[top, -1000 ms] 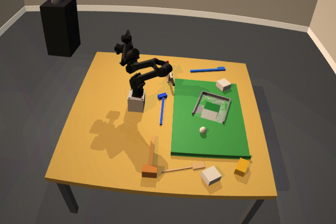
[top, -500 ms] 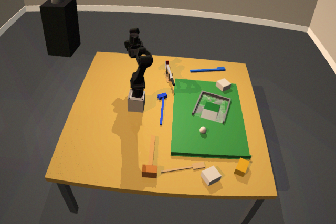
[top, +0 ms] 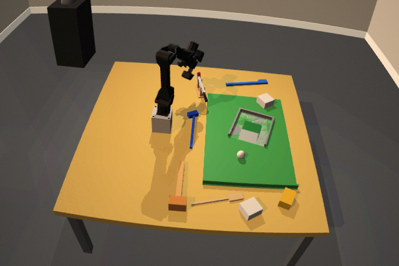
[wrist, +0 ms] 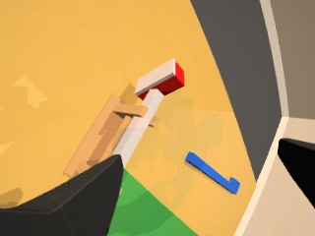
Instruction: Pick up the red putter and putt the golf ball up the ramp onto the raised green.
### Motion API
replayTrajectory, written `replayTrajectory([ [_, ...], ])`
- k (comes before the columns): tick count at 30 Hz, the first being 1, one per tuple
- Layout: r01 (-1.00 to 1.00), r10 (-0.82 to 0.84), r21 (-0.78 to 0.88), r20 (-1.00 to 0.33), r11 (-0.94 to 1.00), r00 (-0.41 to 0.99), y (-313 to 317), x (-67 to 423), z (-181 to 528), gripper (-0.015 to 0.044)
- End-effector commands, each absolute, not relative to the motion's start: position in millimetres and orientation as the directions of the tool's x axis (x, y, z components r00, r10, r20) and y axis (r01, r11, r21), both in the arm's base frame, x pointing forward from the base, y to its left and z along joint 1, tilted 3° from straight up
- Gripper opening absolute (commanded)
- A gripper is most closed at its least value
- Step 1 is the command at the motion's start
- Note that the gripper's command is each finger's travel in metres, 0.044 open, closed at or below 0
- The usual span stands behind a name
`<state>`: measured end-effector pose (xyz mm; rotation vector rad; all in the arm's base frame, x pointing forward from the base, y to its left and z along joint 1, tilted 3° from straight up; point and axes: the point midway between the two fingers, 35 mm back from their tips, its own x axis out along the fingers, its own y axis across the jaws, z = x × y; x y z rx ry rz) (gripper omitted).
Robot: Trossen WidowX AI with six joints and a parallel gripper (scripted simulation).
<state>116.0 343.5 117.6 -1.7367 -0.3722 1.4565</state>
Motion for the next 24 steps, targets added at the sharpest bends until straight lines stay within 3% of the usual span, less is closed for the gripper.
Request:
replayTrajectory([
  [1,-0.535,0.516,-0.559,-0.820,-0.633,0.246,313.4,157.7,85.2,0.0440],
  [6,-0.851,0.337,-0.256,-0.936,-0.459,0.100,259.9,197.1,56.9,0.0440],
  [9,-0.940,0.282,-0.099,-0.959,-0.326,0.003,235.1,206.2,49.3,0.0440],
  [24,-0.945,0.278,-0.088,-0.960,-0.316,-0.004,234.4,210.6,25.7,0.0440],
])
